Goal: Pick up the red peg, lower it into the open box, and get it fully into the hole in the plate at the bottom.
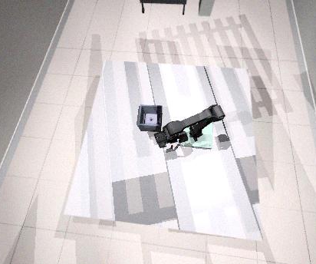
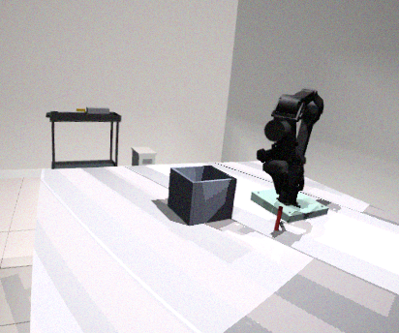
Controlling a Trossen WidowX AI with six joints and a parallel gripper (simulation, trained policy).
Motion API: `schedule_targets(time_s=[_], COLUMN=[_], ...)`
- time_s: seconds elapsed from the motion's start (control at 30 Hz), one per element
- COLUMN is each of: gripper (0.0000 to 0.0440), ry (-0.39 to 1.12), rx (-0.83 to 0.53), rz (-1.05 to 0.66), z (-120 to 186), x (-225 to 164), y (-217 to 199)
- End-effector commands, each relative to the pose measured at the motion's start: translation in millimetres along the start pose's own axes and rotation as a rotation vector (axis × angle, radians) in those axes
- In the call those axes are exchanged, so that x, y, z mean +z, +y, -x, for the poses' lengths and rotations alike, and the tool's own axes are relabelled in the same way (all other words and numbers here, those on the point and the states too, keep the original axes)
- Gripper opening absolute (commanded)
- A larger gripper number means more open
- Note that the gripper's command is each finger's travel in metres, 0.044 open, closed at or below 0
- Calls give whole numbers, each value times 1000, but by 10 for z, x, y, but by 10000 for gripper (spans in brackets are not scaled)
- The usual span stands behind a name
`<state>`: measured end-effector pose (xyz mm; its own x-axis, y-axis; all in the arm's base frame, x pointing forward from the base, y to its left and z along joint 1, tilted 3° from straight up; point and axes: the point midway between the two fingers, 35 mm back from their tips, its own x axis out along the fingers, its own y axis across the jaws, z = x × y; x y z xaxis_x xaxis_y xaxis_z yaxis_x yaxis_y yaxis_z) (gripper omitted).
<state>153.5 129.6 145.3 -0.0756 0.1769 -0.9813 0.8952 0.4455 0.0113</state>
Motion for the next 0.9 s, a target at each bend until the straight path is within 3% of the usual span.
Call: schedule_targets(time_s=[0.0, 0.73, 0.87], gripper=[440, 440, 423], ry=[-11, -38, -43], rx=[-24, -86, -84], rz=[-19, -113, -123], z=[-101, -767, -861], x=[10, 122, 142], y=[-25, -102, -103])
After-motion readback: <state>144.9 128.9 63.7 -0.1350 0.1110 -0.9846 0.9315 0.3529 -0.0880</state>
